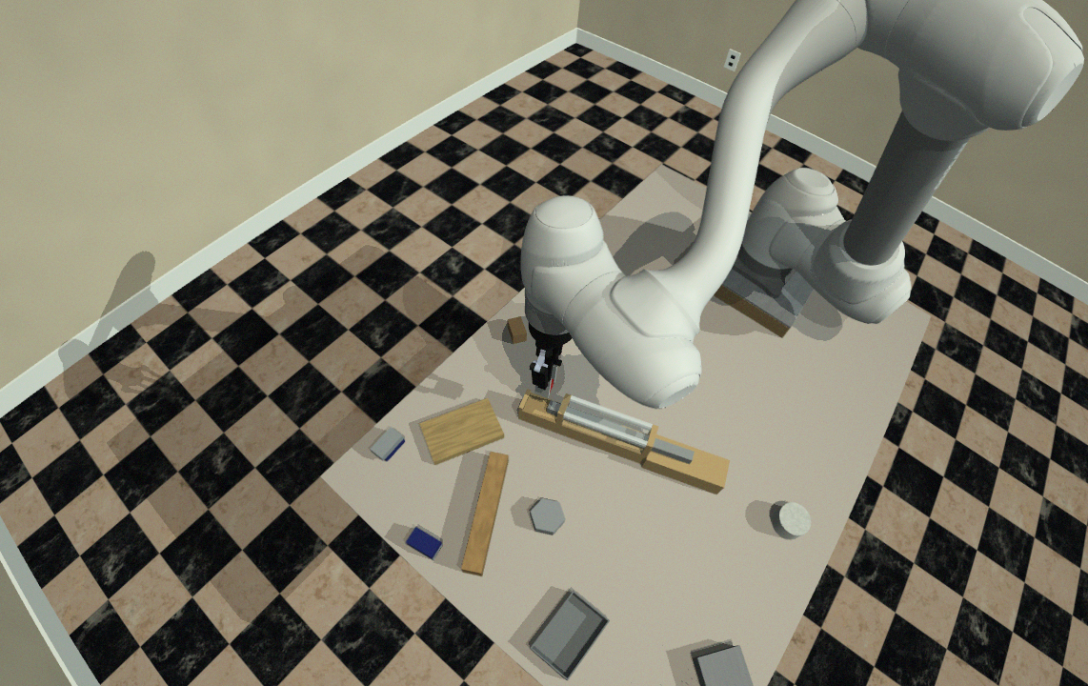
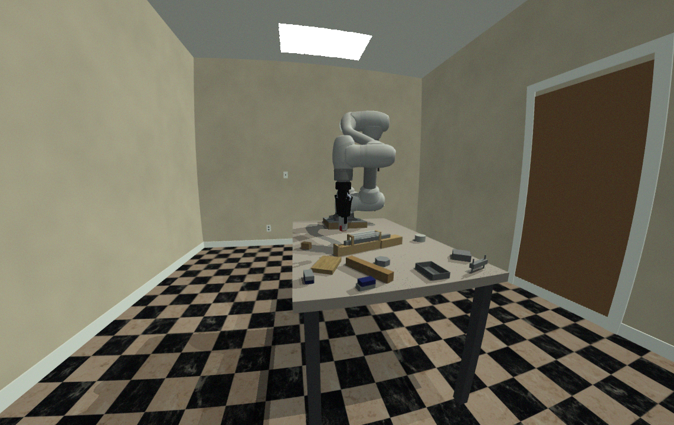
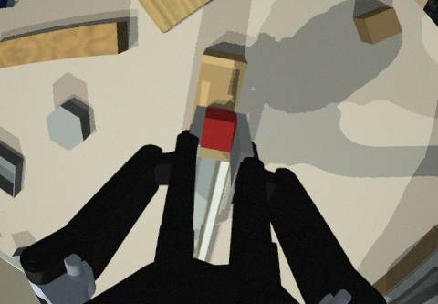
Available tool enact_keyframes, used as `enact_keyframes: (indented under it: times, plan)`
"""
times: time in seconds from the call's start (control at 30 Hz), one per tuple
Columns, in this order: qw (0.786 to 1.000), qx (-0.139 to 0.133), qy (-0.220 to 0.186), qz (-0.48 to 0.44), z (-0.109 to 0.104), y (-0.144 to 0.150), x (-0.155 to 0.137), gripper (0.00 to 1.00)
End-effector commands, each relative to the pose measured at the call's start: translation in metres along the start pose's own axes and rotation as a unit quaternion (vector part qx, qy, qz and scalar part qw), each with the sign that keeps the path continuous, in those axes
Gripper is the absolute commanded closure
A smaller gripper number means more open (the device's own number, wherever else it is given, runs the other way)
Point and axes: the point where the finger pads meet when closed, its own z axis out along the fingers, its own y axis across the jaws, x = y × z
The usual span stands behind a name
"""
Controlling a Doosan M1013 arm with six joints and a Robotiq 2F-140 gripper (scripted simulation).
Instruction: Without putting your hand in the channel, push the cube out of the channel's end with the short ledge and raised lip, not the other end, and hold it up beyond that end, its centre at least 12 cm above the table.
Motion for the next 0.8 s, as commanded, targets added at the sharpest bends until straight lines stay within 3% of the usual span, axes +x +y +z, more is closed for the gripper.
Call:
enact_keyframes:
  times: [0.0,0.77]
  plan:
    - [1.000,0.000,0.000,0.000,-0.0036,0.0000,0.0000,1.00]
    - [1.000,0.000,0.000,0.000,-0.0055,0.0000,0.0000,1.00]
